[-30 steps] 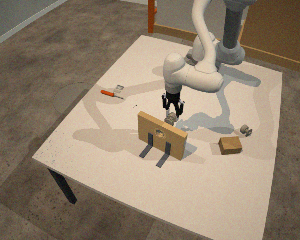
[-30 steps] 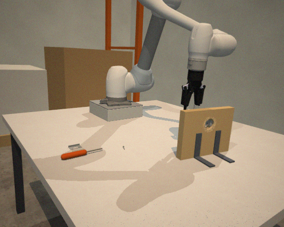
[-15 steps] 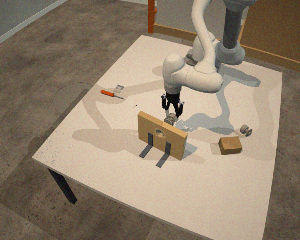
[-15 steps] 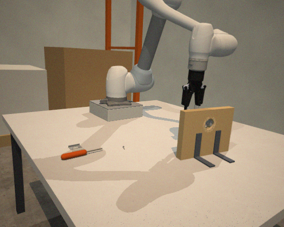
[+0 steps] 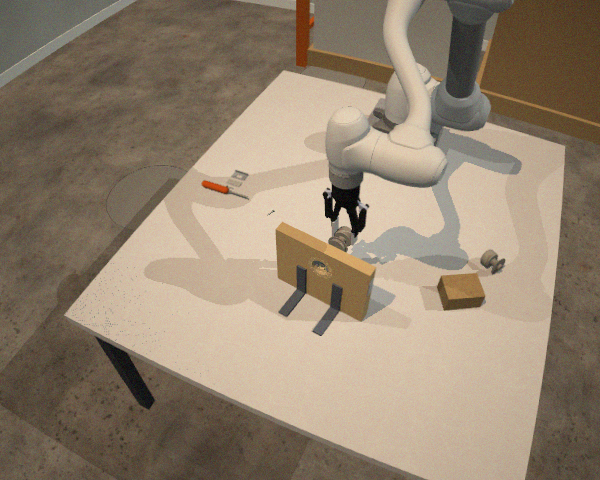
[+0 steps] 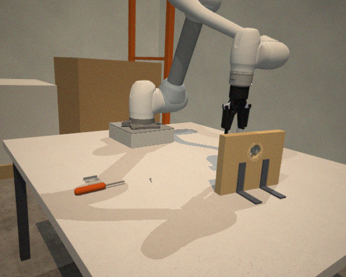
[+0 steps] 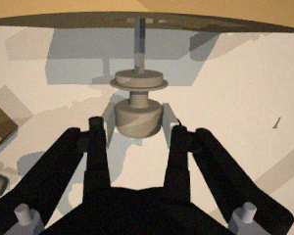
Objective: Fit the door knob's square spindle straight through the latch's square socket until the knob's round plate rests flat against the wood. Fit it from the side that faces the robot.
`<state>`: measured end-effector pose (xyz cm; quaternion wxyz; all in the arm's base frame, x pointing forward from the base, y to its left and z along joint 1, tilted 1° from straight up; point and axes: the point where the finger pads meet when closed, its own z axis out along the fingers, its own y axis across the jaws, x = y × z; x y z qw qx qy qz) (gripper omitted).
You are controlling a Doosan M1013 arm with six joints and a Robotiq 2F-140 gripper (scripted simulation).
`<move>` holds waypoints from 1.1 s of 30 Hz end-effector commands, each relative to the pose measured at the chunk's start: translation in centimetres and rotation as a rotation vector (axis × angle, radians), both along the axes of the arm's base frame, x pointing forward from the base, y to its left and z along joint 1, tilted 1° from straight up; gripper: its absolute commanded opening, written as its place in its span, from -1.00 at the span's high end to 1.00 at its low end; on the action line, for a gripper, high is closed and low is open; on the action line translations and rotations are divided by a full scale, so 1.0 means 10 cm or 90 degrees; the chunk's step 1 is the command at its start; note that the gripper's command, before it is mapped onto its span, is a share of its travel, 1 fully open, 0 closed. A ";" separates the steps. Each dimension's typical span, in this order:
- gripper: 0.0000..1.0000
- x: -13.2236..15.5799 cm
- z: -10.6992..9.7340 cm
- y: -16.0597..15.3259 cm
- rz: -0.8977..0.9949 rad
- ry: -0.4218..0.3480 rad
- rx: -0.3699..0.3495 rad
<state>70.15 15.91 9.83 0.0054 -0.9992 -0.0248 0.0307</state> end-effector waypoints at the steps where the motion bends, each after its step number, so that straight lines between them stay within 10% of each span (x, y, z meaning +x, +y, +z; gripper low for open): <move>1: 0.16 0.01 0.00 0.00 0.000 0.000 0.000; 33: 0.16 0.08 0.00 0.00 0.000 0.000 0.000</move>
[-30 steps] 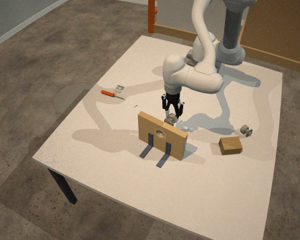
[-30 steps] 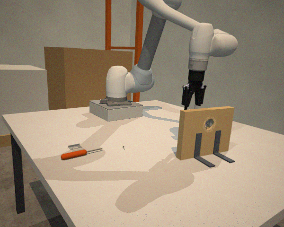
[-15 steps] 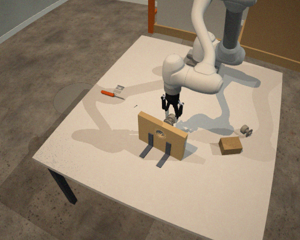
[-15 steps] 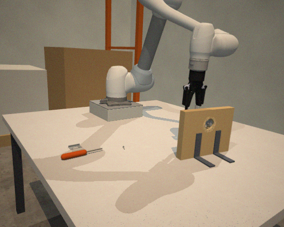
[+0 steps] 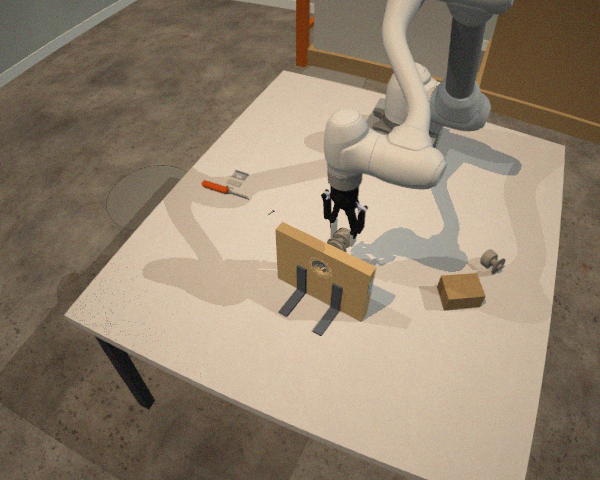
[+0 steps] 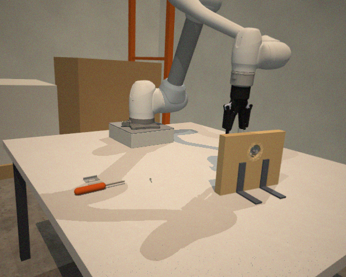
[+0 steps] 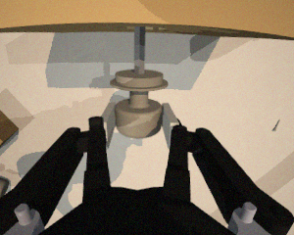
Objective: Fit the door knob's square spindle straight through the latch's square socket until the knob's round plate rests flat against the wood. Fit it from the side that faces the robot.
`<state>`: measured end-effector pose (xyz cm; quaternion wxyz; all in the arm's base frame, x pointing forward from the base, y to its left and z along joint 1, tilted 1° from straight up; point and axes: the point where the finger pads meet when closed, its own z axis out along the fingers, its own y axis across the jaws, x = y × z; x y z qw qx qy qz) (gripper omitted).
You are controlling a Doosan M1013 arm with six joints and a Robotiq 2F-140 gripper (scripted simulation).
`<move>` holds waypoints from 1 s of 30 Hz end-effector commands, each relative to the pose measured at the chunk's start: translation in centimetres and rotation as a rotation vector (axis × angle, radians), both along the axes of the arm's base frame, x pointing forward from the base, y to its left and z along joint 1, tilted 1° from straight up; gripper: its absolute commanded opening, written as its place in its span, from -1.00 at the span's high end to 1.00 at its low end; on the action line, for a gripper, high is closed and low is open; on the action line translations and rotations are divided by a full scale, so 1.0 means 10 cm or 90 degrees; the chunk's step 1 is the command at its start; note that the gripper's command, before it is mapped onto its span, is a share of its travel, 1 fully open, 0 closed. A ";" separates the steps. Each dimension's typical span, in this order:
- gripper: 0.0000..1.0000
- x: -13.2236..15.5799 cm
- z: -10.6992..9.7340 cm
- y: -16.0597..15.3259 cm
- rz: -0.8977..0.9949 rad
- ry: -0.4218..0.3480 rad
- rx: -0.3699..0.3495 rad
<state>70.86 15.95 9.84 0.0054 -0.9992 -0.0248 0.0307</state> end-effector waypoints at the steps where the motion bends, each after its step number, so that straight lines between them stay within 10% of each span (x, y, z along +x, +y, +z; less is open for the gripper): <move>1: 0.16 0.02 0.00 0.00 0.000 0.000 0.000; 30: 0.16 0.08 0.00 0.00 0.000 0.000 0.000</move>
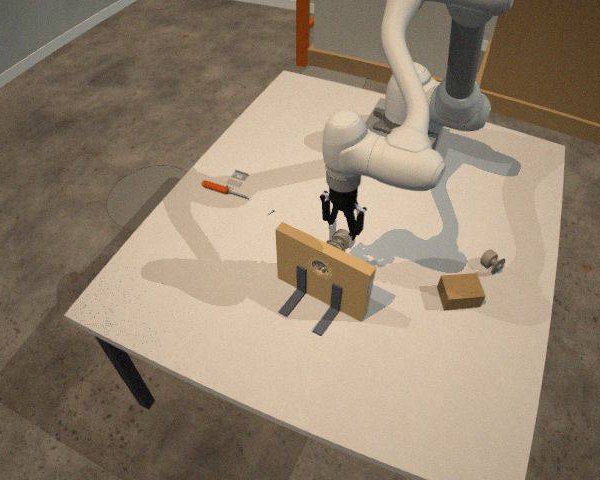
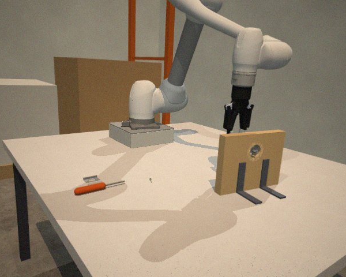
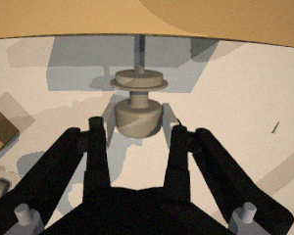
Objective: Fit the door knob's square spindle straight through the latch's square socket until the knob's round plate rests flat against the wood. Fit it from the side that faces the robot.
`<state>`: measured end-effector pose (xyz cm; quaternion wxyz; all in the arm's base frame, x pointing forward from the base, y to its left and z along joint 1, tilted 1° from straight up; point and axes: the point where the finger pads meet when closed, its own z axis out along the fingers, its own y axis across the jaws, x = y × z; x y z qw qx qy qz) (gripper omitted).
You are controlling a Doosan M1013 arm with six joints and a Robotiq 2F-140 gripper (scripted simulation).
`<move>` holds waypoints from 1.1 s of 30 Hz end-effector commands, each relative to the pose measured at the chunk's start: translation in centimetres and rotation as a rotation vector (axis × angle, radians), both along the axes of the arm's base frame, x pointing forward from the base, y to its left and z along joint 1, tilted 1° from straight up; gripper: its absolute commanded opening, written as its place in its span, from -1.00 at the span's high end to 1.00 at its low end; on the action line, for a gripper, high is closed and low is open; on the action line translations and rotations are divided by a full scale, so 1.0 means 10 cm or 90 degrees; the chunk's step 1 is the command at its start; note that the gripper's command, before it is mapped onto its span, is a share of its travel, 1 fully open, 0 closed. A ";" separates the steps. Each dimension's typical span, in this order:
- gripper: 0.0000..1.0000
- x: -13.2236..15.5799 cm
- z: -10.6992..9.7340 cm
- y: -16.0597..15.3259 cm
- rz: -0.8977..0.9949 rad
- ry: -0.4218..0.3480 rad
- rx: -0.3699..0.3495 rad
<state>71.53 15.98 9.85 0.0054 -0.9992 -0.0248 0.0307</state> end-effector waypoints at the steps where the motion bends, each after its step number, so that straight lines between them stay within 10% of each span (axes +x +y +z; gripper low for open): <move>1: 0.16 0.01 0.00 0.00 0.000 0.000 0.000; 33: 0.16 0.06 0.00 0.00 0.000 0.000 0.000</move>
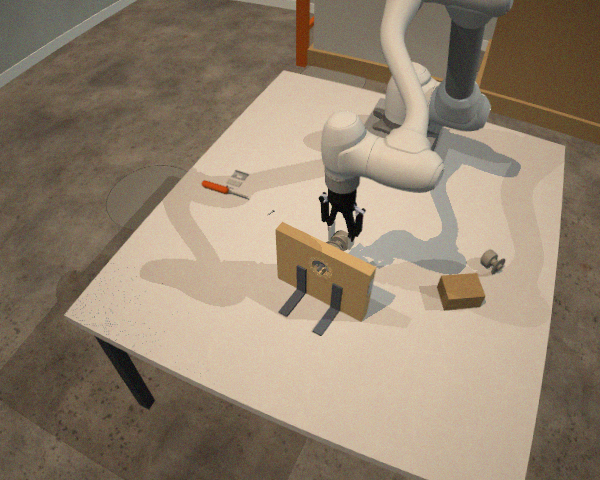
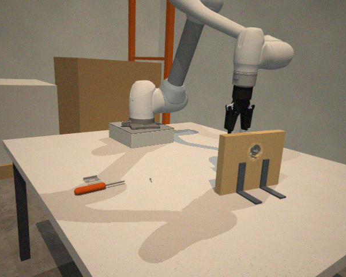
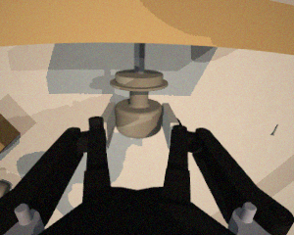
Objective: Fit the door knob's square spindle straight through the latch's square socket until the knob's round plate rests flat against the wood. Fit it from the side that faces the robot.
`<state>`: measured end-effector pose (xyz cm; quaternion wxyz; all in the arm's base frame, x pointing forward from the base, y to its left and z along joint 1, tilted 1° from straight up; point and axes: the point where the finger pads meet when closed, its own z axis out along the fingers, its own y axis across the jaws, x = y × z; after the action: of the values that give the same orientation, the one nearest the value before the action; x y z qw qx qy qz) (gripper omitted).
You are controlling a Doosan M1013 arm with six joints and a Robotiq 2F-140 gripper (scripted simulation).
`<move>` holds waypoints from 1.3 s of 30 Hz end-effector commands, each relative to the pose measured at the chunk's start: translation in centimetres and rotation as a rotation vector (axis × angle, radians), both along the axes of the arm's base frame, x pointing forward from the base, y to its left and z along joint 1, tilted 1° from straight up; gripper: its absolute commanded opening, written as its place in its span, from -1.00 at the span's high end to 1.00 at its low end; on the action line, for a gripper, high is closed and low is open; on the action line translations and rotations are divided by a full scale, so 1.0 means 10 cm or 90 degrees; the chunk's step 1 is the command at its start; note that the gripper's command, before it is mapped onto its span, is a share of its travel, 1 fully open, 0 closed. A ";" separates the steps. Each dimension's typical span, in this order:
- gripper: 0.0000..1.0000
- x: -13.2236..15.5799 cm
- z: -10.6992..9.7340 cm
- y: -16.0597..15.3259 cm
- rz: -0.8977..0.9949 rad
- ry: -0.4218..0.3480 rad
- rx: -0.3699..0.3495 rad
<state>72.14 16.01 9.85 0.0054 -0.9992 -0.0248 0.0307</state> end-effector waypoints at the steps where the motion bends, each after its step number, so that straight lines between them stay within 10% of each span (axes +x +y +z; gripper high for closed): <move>1: 0.16 0.00 0.00 0.00 0.000 0.000 0.000; 39: 0.16 0.07 0.00 0.00 0.000 0.000 0.000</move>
<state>72.75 16.04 9.86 0.0054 -0.9992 -0.0248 0.0307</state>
